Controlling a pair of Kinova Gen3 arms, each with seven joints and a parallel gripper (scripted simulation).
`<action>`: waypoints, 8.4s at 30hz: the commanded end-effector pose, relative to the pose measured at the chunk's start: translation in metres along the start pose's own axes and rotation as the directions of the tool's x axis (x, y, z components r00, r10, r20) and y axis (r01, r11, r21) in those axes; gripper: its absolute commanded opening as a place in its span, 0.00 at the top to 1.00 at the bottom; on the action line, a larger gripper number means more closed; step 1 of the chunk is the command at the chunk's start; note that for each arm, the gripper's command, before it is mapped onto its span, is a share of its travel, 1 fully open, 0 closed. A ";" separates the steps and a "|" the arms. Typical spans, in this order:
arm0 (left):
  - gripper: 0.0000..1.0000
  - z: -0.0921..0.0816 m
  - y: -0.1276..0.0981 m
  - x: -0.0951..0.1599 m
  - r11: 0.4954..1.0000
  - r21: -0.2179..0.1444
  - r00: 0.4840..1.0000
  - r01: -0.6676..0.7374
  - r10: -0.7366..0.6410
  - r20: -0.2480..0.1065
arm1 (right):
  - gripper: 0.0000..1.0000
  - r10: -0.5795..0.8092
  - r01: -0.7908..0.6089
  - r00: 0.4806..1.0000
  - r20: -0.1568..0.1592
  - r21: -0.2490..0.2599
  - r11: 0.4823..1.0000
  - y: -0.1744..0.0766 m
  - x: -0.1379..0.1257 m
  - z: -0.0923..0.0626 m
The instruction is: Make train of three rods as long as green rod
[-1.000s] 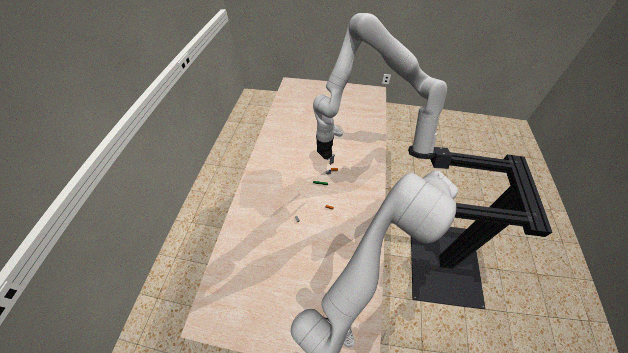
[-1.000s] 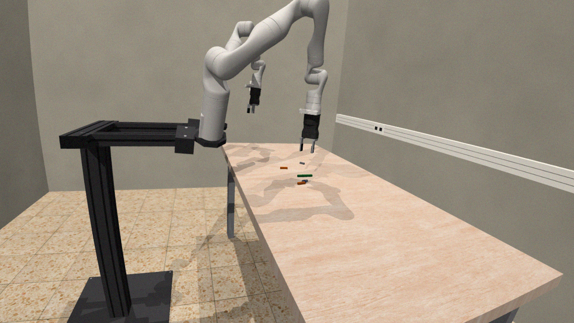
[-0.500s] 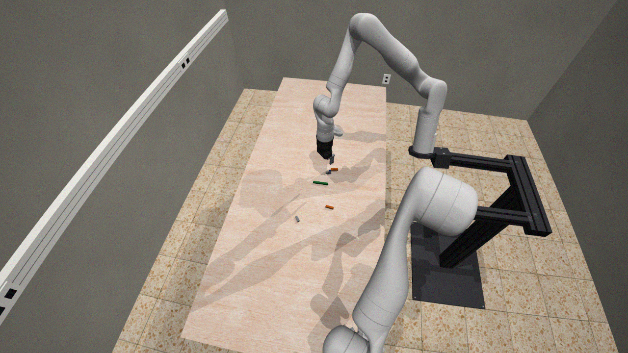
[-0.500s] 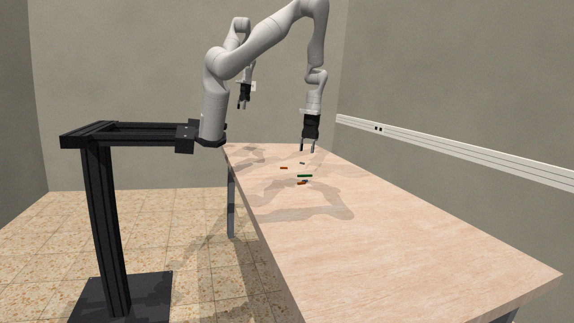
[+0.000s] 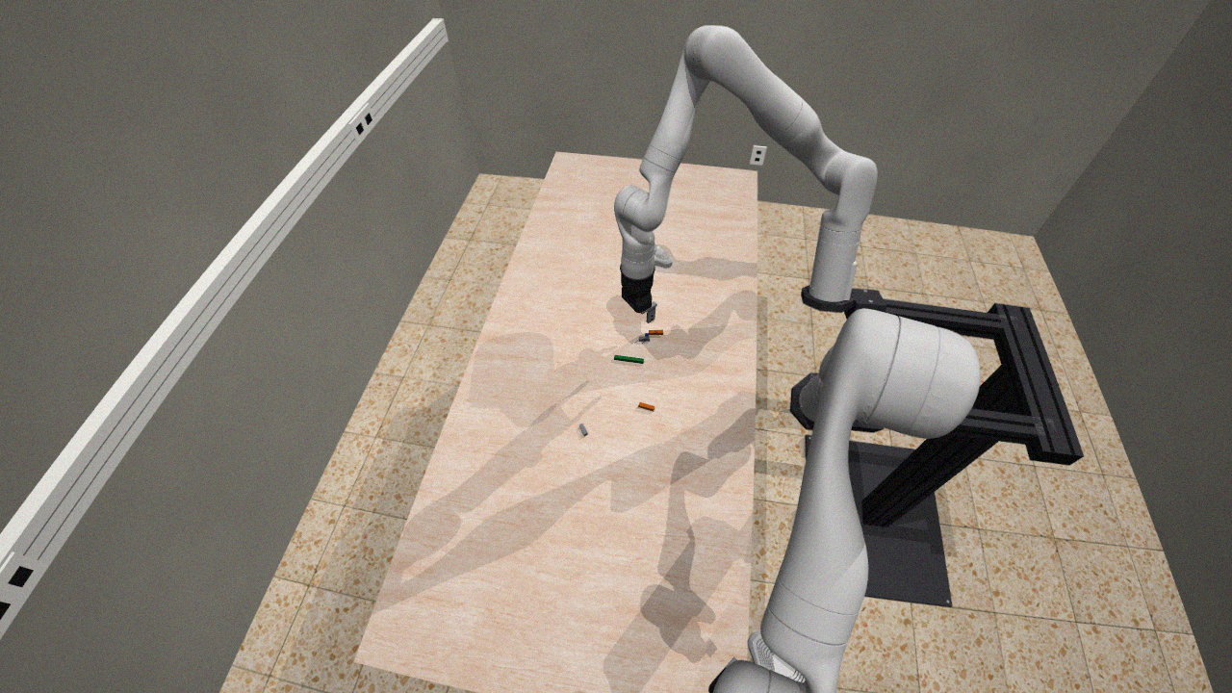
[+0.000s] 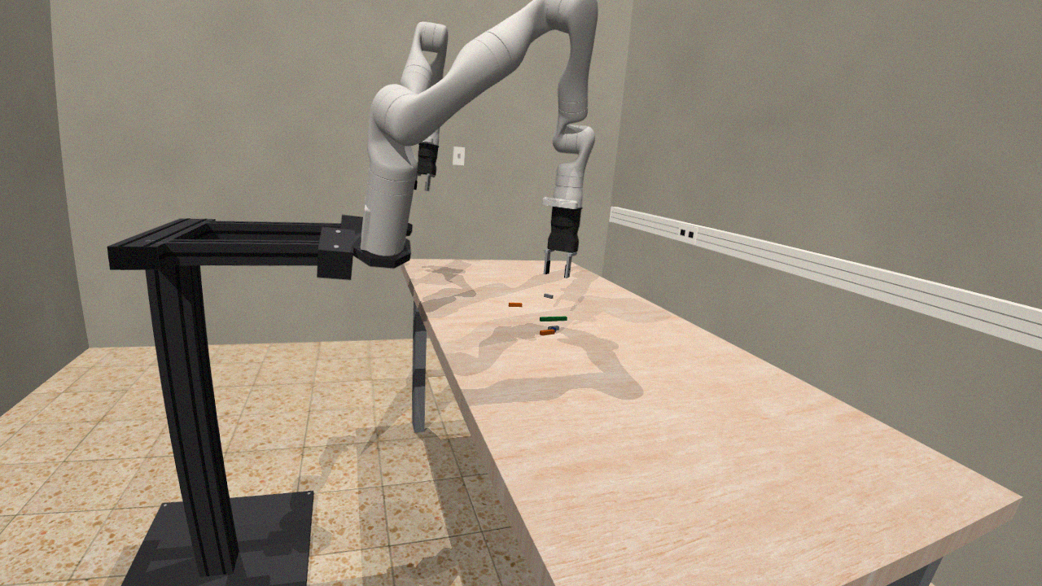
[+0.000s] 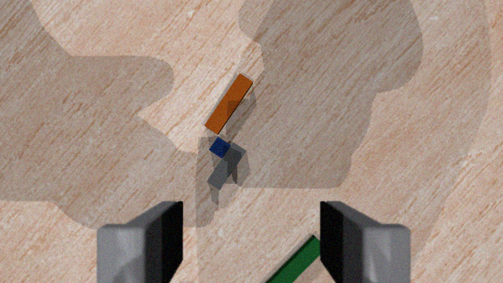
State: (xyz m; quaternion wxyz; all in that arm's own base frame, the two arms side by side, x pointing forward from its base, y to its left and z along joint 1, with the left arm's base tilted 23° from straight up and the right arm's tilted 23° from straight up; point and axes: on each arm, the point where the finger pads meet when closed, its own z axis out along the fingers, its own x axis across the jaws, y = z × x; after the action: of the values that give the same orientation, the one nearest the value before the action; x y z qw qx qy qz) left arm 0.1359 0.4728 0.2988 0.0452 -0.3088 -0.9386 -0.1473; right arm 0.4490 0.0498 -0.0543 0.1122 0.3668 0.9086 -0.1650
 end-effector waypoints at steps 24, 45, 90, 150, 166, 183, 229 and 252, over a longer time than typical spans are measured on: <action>0.00 -0.048 -0.083 0.089 0.865 -0.056 0.865 0.499 -0.502 -0.032 | 0.00 0.000 0.000 1.000 0.001 -0.002 1.000 0.001 0.000 -0.001; 0.00 -0.060 -0.106 0.105 0.791 -0.076 0.791 0.607 -0.610 -0.035 | 0.00 0.009 -0.009 1.000 -0.001 -0.001 1.000 0.001 0.001 0.000; 0.00 -0.060 -0.106 0.105 0.791 -0.076 0.791 0.607 -0.610 -0.035 | 0.00 0.009 -0.009 1.000 -0.001 -0.001 1.000 0.001 0.001 0.000; 0.00 -0.060 -0.106 0.105 0.791 -0.076 0.791 0.607 -0.610 -0.035 | 0.00 0.061 -0.061 0.998 -0.007 0.004 0.998 0.001 0.007 0.002; 0.00 -0.060 -0.106 0.105 0.791 -0.076 0.791 0.607 -0.610 -0.035 | 0.00 0.358 -0.357 0.933 -0.025 0.040 0.933 0.003 0.042 0.014; 0.00 -0.060 -0.106 0.105 0.791 -0.076 0.791 0.607 -0.610 -0.035 | 0.00 0.798 -0.795 0.603 0.002 0.086 0.601 0.015 0.092 0.034; 0.00 -0.060 -0.106 0.105 0.791 -0.076 0.791 0.607 -0.610 -0.035 | 0.00 0.753 -0.753 -0.658 0.008 0.002 -0.658 0.082 0.141 0.078; 0.00 -0.060 -0.106 0.105 0.791 -0.076 0.791 0.607 -0.610 -0.035 | 0.00 0.707 -0.707 -0.707 -0.001 0.001 -0.707 0.086 0.141 0.079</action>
State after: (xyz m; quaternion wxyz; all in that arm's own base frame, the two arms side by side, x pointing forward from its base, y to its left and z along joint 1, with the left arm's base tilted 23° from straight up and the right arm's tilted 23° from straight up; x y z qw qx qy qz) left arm -0.0115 0.4328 0.3472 0.0132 0.0126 -0.9815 -0.1907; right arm 0.4160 0.1657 -0.1923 0.1955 0.9798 0.0089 0.0404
